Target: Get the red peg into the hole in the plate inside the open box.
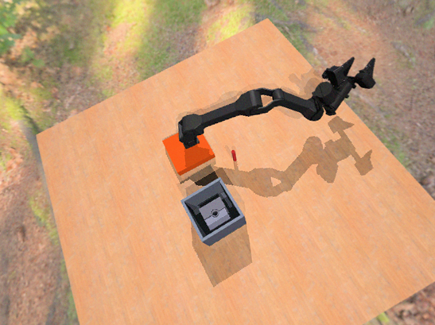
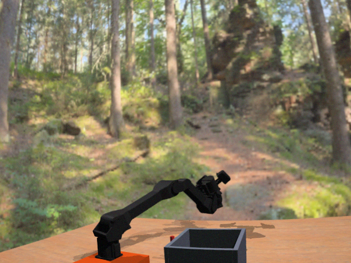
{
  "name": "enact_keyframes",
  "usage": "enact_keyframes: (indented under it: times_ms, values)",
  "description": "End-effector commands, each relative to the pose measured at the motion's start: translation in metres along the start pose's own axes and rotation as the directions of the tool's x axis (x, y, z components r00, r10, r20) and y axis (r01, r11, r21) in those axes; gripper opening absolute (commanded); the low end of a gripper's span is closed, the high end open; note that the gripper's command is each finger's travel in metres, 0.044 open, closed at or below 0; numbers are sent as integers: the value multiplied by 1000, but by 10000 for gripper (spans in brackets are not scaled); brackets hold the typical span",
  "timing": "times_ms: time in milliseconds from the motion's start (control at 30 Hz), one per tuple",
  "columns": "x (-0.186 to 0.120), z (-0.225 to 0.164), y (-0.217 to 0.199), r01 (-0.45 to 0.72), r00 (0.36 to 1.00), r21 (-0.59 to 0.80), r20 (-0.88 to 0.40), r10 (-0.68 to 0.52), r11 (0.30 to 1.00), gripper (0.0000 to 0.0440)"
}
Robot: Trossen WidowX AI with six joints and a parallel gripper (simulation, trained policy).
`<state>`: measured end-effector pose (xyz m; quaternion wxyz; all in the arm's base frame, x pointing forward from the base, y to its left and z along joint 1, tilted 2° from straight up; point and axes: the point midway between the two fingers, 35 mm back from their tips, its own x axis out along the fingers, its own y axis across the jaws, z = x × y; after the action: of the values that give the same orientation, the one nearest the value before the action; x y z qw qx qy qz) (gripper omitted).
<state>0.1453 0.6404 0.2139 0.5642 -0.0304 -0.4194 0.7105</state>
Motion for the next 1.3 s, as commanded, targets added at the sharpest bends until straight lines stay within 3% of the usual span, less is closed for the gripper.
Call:
enact_keyframes:
  times_ms: [0, 300, 600, 900, 1267]
  values:
    - [-12, -15, -26, 53, 995, 90, -91, -45, 995, 440]
    - [-57, -51, -83, 214, 942, 257, -309, -130, 942, 440]
    - [-113, -77, -135, 416, 835, 364, -515, -192, 833, 440]
    - [-176, -87, -178, 625, 685, 404, -694, -222, 669, 440]
    - [-255, -74, -215, 840, 467, 360, -860, -205, 405, 440]
